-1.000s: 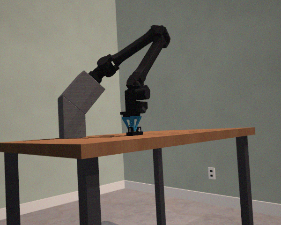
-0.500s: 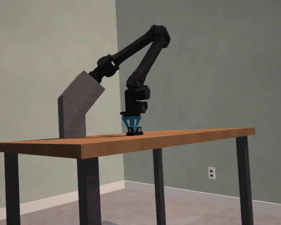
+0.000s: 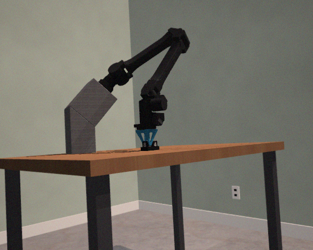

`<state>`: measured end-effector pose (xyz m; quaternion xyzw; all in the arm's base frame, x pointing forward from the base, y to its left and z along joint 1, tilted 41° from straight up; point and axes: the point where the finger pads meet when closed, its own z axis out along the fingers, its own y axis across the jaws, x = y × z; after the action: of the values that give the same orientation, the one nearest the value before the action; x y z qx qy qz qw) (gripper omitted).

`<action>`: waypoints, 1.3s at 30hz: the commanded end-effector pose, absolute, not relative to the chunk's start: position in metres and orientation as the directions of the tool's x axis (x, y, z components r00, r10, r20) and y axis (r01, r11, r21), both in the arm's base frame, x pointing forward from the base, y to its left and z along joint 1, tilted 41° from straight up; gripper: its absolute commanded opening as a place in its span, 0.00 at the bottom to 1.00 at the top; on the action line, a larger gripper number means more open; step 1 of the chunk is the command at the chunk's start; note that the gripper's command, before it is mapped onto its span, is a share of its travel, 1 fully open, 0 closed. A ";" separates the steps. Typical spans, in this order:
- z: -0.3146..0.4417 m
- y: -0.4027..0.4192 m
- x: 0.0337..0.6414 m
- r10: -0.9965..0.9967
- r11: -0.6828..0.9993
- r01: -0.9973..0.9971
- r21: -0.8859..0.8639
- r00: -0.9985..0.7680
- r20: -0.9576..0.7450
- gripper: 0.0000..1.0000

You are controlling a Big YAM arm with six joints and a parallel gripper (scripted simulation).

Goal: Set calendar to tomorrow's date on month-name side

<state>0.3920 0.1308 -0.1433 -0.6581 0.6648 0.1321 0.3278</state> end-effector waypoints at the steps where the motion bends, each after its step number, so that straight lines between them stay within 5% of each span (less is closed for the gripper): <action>1: -0.143 0.137 0.394 -0.787 0.092 -0.959 -0.267 0.095 -0.610 0.27; 13: -0.143 0.137 0.394 -0.787 0.092 -0.959 -0.267 0.095 -0.610 0.27; 28: -0.143 0.137 0.394 -0.787 0.091 -0.959 -0.268 0.095 -0.610 0.47; 39: -0.143 0.137 0.394 -0.787 0.091 -0.959 -0.268 0.096 -0.610 0.47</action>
<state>0.3920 0.1308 -0.1433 -0.6581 0.6649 0.1321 0.3278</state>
